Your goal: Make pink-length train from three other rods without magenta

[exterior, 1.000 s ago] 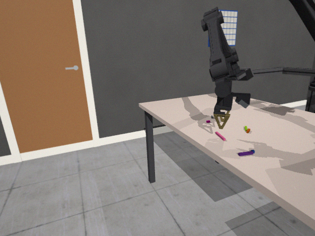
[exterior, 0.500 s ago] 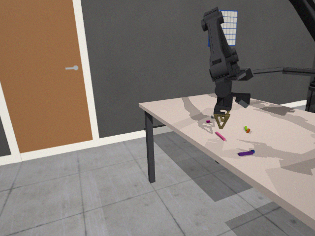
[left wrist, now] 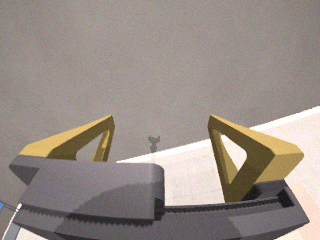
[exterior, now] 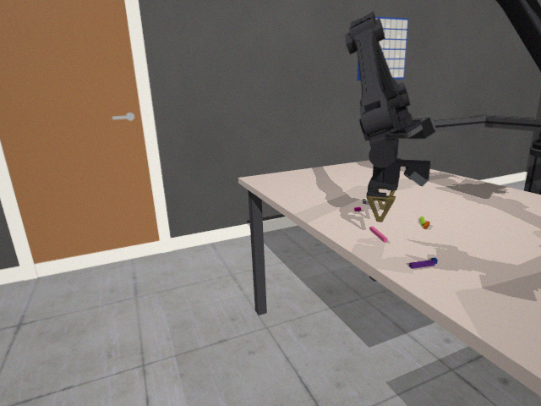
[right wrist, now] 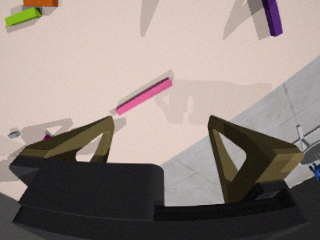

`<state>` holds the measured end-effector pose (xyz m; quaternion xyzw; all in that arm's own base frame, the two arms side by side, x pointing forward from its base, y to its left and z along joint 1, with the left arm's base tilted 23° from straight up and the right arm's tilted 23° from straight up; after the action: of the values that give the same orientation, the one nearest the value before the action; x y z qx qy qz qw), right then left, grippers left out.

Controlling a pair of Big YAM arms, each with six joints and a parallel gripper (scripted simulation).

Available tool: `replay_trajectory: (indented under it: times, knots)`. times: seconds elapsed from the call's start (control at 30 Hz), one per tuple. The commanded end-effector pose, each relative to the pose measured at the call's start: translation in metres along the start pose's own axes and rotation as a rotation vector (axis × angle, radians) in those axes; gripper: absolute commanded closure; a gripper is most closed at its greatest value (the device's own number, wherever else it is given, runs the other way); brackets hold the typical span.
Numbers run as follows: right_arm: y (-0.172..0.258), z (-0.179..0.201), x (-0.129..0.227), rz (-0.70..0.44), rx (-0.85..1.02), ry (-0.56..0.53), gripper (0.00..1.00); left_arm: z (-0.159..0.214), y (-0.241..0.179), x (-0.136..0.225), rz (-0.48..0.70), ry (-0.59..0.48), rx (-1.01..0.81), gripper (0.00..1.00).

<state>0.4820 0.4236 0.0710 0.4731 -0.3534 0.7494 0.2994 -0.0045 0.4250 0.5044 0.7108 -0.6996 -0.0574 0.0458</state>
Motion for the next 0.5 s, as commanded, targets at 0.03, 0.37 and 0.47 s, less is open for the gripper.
replay_trajectory:
  times: [0.03,0.37,0.47]
  knots:
    - [0.003,-0.020,0.026,0.057,-0.126,-0.021,0.00,-0.040,0.011,0.001,-0.021,-0.086,-0.012,0.00]
    - [0.038,-0.046,0.024,0.052,-0.410,-0.029,0.00,-0.040,0.011,0.001,-0.021,-0.086,-0.012,0.00]
    - [0.047,-0.051,0.023,0.051,-0.476,-0.031,0.00,-0.040,0.011,0.001,-0.021,-0.086,-0.012,0.00]
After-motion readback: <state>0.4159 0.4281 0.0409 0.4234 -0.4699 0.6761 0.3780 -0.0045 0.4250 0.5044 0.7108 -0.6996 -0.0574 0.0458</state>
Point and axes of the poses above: on each arm, the point where the finger pads meet when closed, its own x axis back along the fingers, its own y axis across the jaws, z = x × y, the point moved 8 cm from there along x, back along the fingers, and after that the axes turned 9 degrees about -x, right-handed, at the moved point
